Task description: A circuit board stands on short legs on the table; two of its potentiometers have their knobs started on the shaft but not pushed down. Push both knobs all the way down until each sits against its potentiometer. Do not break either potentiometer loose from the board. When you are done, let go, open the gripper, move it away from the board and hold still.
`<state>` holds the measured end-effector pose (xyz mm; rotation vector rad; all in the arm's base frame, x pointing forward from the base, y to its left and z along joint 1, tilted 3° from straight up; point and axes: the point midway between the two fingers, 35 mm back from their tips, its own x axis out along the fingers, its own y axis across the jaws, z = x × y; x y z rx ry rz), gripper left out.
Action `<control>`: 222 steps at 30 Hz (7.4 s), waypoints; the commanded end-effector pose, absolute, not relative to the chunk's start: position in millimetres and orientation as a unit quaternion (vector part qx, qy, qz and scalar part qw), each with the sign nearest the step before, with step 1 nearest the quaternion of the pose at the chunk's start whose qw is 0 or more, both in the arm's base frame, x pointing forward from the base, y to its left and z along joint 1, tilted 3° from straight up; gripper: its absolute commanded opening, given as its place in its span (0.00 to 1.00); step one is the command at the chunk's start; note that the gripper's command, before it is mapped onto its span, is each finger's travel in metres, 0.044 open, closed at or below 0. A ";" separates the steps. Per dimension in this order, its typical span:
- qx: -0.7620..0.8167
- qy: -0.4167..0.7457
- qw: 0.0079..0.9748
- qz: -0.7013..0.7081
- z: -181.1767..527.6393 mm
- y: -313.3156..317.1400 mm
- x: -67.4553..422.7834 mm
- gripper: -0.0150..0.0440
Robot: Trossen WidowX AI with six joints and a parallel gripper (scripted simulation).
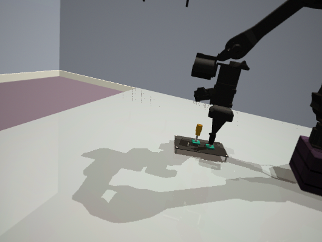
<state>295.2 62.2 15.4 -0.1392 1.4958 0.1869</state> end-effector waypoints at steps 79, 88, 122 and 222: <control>-0.065 0.677 0.728 0.084 54.8 70.2 339.2 0.25; -0.065 0.677 0.728 0.084 44.0 70.6 339.7 0.25; -0.065 0.677 0.728 0.084 40.0 70.7 340.0 0.25; -0.065 0.677 0.728 0.084 15.3 71.5 341.6 0.25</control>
